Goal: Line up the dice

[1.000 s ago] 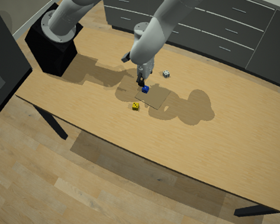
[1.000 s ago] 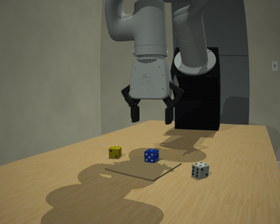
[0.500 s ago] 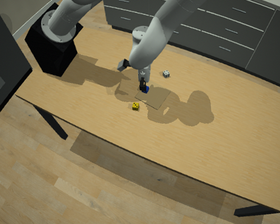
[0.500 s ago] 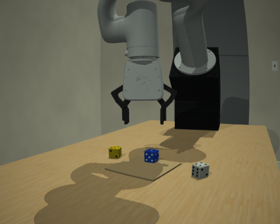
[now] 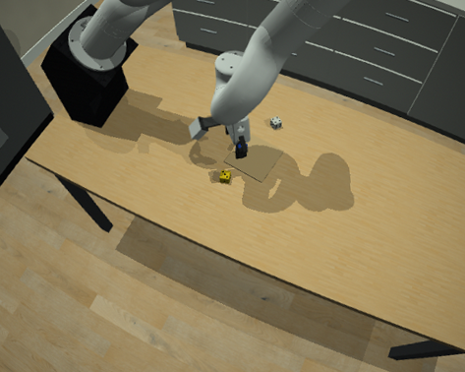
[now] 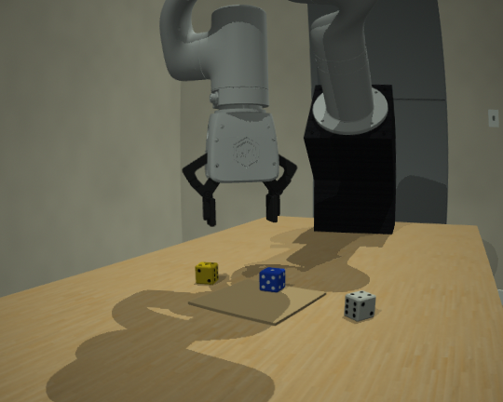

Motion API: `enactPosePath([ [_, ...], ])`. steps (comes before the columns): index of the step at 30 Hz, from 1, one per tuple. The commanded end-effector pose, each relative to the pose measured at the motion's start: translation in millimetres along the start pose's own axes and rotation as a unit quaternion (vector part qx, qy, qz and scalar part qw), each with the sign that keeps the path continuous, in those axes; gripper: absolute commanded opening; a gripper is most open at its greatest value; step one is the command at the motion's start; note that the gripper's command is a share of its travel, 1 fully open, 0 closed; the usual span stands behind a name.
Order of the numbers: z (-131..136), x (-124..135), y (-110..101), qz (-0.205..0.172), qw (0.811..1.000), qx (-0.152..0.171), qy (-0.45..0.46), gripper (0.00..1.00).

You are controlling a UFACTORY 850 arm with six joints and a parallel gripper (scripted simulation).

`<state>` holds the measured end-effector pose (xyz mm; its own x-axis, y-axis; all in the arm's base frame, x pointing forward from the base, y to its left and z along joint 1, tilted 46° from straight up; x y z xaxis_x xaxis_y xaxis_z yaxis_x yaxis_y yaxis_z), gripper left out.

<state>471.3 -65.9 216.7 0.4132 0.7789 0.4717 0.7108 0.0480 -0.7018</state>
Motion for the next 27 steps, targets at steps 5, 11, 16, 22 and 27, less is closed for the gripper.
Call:
enactPosePath([
  [5,-10,-14,1,0.002,0.990,-0.005,-0.139,1.00],
  [11,-15,-22,1,0.002,0.977,-0.005,-0.213,1.00],
  [16,-20,-30,2,0.003,0.956,-0.004,-0.293,1.00],
  [22,-26,-41,2,0.003,0.925,-0.004,-0.380,1.00],
  [27,-30,-48,1,0.003,0.898,-0.003,-0.441,1.00],
])
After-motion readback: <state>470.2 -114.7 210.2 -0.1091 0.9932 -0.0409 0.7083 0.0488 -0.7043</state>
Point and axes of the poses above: the point where the finger pads meet when closed, its own y axis out along the fingers, its own z axis across the jaws, x = y × z, the point moved 2 cm from there along -y, back along the fingers, and after that the axes turned 11 degrees about -y, right-handed, at the moved point
